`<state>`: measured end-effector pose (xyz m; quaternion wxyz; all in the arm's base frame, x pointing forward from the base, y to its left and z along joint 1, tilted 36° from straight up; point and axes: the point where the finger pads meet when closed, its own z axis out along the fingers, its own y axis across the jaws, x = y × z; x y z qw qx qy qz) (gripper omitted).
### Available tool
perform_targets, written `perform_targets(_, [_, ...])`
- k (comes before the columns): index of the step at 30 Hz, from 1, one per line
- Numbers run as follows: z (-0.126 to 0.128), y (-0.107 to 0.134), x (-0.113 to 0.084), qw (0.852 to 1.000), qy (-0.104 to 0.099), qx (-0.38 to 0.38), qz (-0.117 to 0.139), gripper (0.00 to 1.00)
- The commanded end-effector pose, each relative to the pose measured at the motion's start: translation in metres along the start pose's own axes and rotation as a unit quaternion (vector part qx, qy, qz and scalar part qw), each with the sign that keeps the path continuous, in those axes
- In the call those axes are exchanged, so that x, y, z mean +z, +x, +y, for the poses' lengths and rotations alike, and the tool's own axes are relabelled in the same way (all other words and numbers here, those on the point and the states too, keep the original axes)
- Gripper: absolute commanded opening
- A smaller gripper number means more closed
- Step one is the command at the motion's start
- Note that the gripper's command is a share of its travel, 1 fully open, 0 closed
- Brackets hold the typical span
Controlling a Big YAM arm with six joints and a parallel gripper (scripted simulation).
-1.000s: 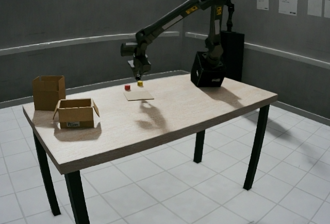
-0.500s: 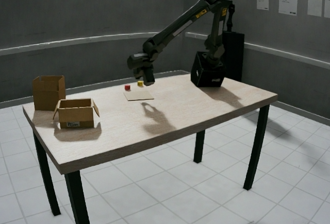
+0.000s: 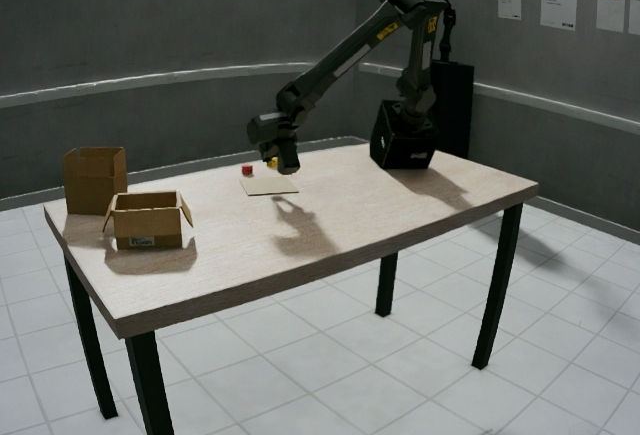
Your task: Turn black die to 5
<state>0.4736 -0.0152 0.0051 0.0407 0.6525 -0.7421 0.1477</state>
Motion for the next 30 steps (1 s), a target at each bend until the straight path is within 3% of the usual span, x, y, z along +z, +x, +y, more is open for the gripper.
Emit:
perform_targets(1, [-0.015, -0.016, 0.006, 1.000, 0.014, 0.007, -0.002, 0.20])
perform_targets(7, [-0.014, -0.033, 0.021, 1.000, 0.013, 0.007, -0.002, 0.20])
perform_targets(10, [-0.014, -0.033, 0.024, 1.000, 0.012, 0.010, -0.001, 0.20])
perform_targets(11, [-0.016, -0.022, 0.030, 1.000, 0.009, 0.023, 0.002, 0.20])
perform_targets(13, [-0.014, -0.039, 0.029, 1.000, 0.012, 0.009, -0.001, 0.20])
perform_targets(17, [-0.013, -0.046, 0.032, 1.000, 0.012, 0.007, -0.002, 0.20])
perform_targets(20, [-0.011, -0.035, 0.038, 1.000, 0.006, 0.018, 0.001, 0.20])
perform_targets(30, [-0.012, -0.036, 0.033, 1.000, 0.011, 0.016, -0.001, 0.20])
